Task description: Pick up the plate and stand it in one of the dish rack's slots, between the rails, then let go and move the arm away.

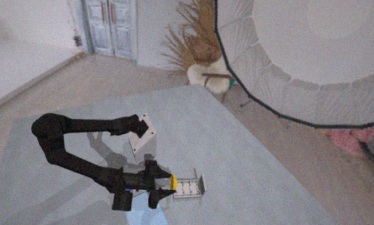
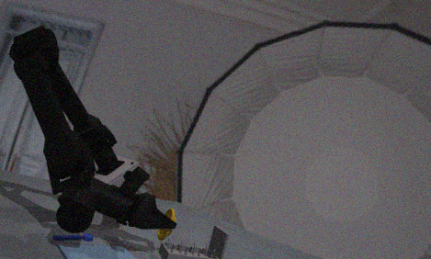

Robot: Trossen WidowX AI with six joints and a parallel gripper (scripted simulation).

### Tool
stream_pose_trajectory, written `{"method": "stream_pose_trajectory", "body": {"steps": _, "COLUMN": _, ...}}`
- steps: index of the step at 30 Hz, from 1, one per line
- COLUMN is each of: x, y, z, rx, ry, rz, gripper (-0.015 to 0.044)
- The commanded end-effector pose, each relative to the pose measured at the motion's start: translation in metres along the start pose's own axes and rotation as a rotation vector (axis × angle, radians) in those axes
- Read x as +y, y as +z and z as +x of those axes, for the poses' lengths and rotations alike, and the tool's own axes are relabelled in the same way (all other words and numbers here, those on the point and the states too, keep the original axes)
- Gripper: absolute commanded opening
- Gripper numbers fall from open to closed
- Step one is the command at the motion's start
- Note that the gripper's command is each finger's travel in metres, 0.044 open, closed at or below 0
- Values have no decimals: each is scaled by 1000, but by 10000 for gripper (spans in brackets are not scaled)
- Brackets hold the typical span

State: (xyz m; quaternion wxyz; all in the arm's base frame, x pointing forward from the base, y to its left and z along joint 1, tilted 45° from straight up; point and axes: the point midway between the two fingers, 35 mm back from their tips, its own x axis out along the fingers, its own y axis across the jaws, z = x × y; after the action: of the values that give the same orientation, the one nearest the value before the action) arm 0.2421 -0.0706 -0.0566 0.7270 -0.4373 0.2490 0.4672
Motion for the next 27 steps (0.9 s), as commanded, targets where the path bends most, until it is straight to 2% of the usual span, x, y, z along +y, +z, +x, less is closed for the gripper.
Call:
{"method": "stream_pose_trajectory", "body": {"steps": 1, "x": -1, "y": 1, "z": 2, "rx": -3, "ry": -6, "rz": -6, "gripper": 0}}
{"method": "stream_pose_trajectory", "body": {"steps": 27, "x": -7, "y": 7, "z": 39, "rx": 0, "ry": -13, "rz": -22, "gripper": 0}}
